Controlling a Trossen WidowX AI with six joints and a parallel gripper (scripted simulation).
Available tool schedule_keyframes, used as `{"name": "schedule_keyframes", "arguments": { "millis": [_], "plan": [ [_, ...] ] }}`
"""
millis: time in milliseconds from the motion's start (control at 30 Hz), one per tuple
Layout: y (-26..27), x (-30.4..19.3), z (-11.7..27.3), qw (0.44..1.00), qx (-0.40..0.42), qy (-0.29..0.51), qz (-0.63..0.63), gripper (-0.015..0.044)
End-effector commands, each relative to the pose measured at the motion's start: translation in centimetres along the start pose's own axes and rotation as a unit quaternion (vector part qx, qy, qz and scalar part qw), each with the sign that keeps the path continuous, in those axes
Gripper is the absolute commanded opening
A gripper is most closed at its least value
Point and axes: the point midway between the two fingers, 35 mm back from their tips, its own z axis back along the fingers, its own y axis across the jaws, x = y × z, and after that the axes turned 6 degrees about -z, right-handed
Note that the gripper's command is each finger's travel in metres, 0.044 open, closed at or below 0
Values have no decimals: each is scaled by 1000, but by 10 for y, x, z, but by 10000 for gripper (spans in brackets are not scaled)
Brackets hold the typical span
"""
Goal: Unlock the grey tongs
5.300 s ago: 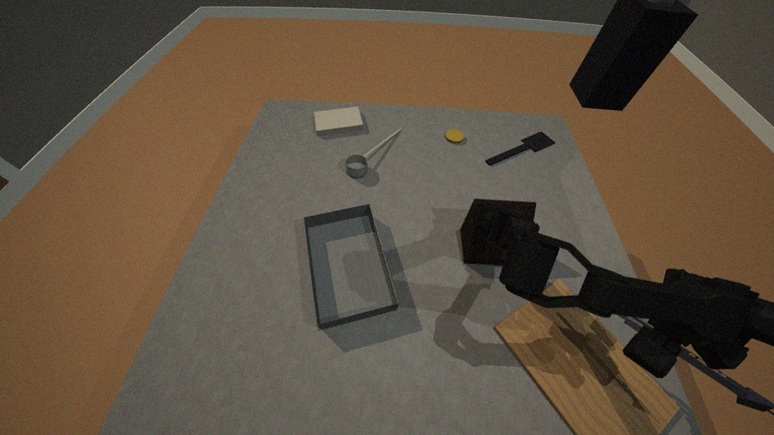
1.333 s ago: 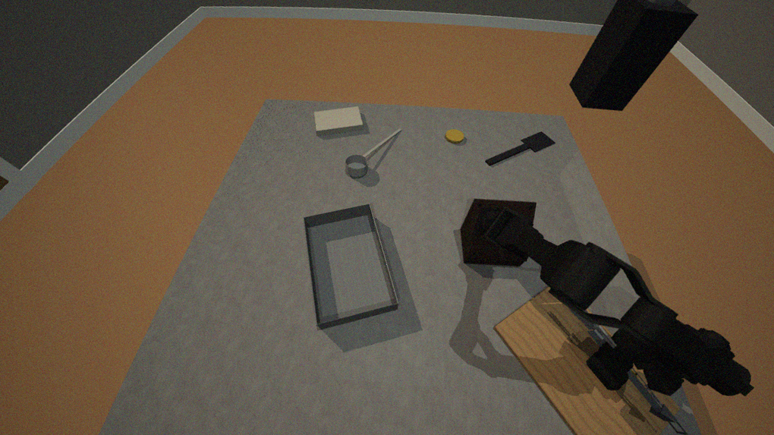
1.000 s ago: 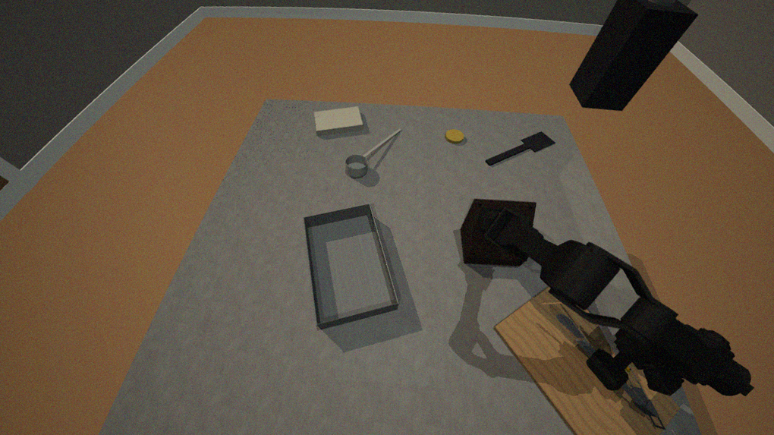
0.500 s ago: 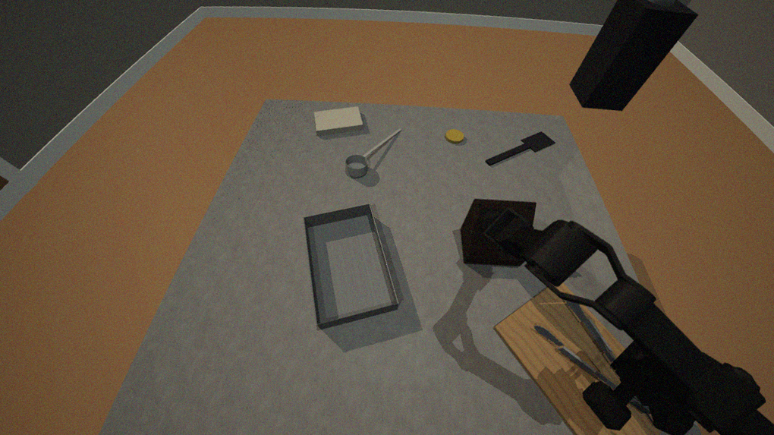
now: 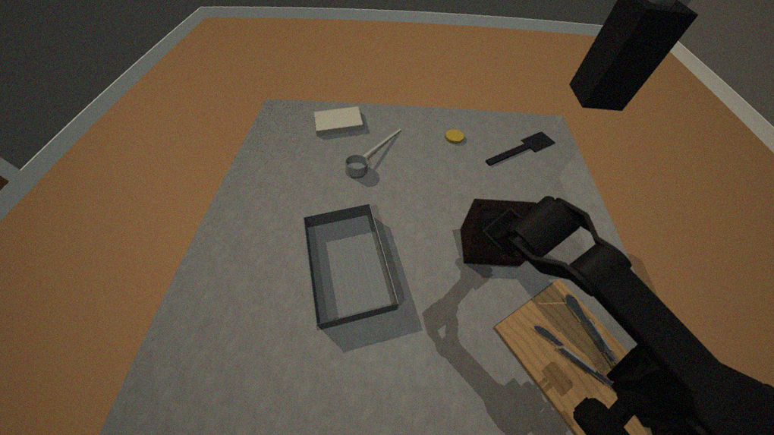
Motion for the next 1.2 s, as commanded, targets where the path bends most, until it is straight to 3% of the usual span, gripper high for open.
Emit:
{"name": "schedule_keyframes", "arguments": {
  "millis": [0,167,1167],
  "plan": [
    [-2,2,16,1000,-2,-1,-1,440],
    [-4,1,39,1000,-5,4,5,440],
    [-4,1,39,1000,-5,4,5,440]
  ]
}}
